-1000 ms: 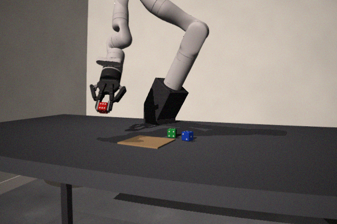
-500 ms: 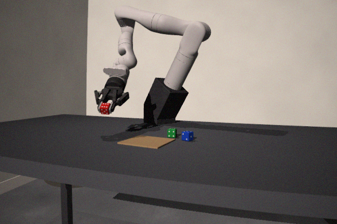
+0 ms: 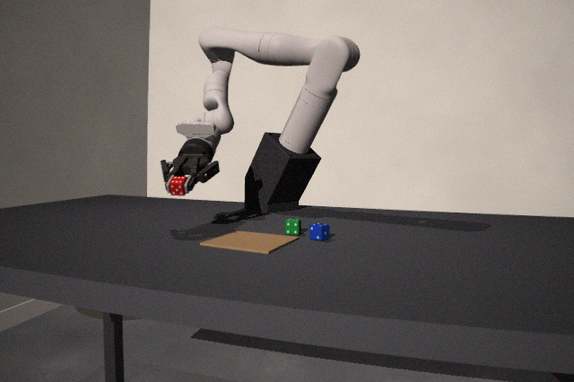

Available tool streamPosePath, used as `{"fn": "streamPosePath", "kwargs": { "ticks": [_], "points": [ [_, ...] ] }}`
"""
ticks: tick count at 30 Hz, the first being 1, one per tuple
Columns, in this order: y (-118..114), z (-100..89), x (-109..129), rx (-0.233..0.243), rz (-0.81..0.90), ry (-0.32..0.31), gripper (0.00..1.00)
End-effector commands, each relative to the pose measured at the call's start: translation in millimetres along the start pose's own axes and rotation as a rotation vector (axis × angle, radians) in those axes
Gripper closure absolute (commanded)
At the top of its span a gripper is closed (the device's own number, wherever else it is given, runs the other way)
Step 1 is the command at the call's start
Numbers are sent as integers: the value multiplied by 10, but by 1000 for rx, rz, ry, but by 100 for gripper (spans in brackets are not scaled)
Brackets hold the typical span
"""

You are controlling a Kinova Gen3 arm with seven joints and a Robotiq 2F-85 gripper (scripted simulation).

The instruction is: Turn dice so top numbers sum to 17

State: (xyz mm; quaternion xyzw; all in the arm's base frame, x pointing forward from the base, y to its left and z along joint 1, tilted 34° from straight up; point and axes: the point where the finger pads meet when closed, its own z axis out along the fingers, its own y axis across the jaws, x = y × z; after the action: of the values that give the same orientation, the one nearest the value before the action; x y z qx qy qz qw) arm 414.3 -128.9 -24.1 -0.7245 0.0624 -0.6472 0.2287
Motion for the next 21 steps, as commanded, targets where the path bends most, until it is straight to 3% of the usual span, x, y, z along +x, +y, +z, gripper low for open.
{"fn": "streamPosePath", "kwargs": {
  "ticks": [1,14,21],
  "points": [
    [4,2,0,-1,1,3,74],
    [5,44,-78,0,1,3,74],
    [6,143,-264,0,1,3,74]
  ]
}}
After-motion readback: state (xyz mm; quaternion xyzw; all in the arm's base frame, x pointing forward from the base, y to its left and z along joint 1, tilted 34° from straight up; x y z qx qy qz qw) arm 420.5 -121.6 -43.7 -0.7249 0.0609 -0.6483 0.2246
